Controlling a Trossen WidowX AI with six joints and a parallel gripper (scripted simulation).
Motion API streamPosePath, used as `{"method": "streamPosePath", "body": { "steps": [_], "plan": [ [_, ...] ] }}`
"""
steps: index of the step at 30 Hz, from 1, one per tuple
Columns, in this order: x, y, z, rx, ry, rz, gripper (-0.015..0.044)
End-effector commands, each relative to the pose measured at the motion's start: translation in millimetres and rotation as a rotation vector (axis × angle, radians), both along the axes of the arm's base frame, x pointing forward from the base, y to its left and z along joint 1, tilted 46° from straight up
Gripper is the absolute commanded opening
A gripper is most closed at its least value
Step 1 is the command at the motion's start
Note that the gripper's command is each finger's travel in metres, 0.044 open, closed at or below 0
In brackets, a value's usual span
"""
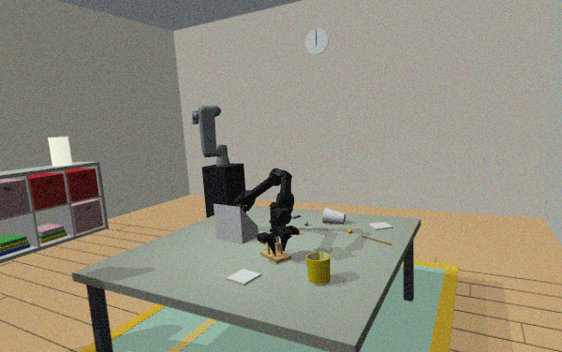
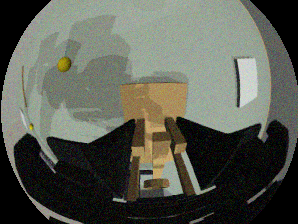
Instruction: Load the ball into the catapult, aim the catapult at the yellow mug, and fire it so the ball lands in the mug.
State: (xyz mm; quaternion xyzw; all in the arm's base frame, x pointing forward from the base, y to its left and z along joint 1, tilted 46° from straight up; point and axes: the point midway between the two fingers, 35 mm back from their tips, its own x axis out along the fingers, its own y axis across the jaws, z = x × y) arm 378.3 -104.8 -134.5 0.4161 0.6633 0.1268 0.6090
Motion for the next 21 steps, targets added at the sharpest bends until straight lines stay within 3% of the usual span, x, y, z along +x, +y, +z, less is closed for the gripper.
{"method": "streamPosePath", "body": {
  "steps": [1,16,21],
  "plan": [
    [0,-1,1,-0.001,-0.002,0.001,0.0026],
    [0,-19,16,-0.004,-0.001,0.000,0.0420],
    [-9,-71,68,-0.006,0.001,-0.001,0.0440]
  ]
}}
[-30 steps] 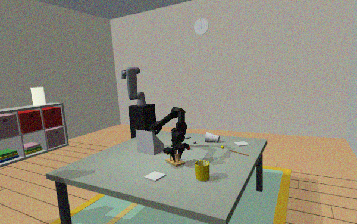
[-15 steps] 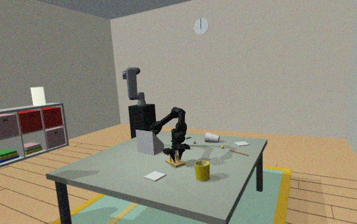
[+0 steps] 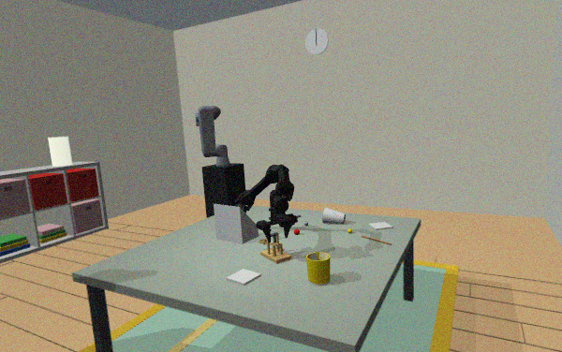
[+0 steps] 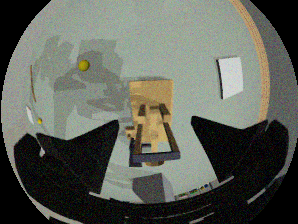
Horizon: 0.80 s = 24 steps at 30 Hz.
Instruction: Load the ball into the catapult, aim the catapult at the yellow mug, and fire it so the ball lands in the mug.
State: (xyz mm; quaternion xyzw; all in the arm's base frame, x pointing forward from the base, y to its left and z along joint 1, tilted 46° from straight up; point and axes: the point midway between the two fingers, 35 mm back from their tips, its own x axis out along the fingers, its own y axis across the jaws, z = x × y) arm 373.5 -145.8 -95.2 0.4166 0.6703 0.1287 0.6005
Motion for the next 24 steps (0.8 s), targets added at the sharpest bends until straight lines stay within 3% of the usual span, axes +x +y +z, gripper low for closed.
{"method": "streamPosePath", "body": {
  "steps": [1,7,14,15,19,24],
  "plan": [
    [-5,-31,31,-0.014,-0.017,-0.011,0.0440],
    [-2,-23,18,-0.012,-0.017,-0.020,0.0440],
    [-12,-64,59,-0.027,-0.032,-0.037,0.0440],
    [-9,-46,47,-0.015,-0.019,-0.025,0.0414],
    [6,-6,79,-0.056,-0.058,0.022,0.0309],
    [12,61,122,-0.102,-0.129,0.092,0.0300]
  ]
}}
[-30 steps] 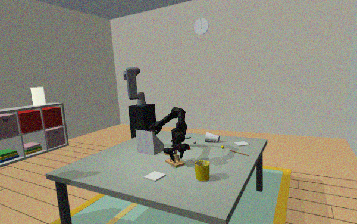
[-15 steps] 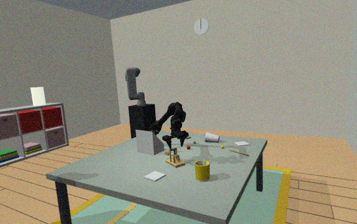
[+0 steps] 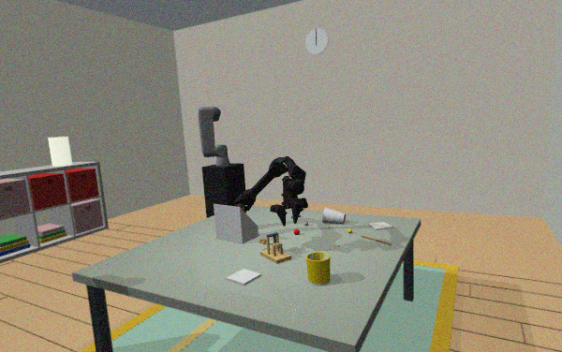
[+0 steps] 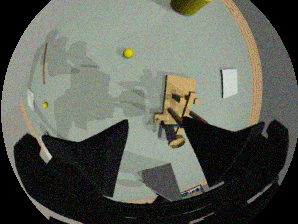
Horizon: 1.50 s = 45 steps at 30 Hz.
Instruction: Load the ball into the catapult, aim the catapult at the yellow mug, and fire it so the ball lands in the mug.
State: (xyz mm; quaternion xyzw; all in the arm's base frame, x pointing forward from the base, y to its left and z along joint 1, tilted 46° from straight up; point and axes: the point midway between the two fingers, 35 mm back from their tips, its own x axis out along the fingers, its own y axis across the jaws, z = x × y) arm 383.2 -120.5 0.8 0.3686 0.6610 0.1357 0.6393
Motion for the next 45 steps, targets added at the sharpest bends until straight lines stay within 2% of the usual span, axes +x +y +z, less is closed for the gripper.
{"method": "streamPosePath", "body": {
  "steps": [1,7,15,45],
  "plan": [
    [1,51,35,-0.026,-0.061,0.051,0.0300],
    [-26,137,79,-0.019,-0.146,0.136,0.0300],
    [-96,225,109,0.039,-0.254,0.261,0.0300],
    [-98,263,83,0.047,-0.262,0.271,0.0300]
  ]
}}
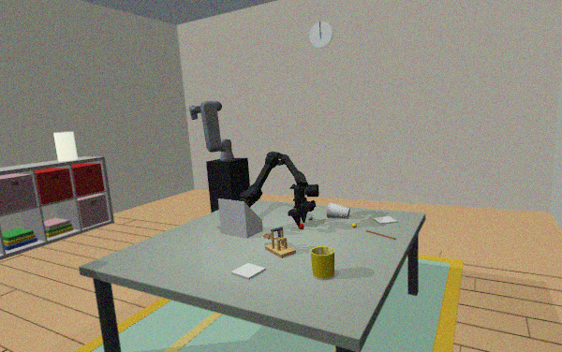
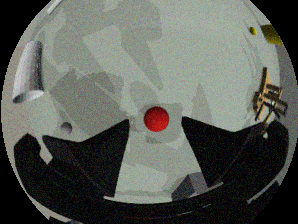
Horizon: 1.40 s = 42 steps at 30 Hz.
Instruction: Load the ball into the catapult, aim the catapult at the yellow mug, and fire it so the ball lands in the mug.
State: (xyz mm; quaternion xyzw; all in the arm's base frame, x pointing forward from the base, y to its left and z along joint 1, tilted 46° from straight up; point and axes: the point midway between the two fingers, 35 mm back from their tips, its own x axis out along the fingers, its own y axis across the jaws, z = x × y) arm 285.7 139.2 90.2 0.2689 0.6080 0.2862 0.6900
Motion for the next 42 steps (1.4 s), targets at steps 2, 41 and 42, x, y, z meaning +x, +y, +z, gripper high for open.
{"method": "streamPosePath", "body": {
  "steps": [2,41,42],
  "plan": [
    [-1,6,-8,-0.003,0.012,-0.002,0.0300],
    [-8,-60,52,-0.016,0.015,-0.001,0.0000],
    [-10,-64,57,-0.015,0.015,-0.002,0.0000]
  ]
}}
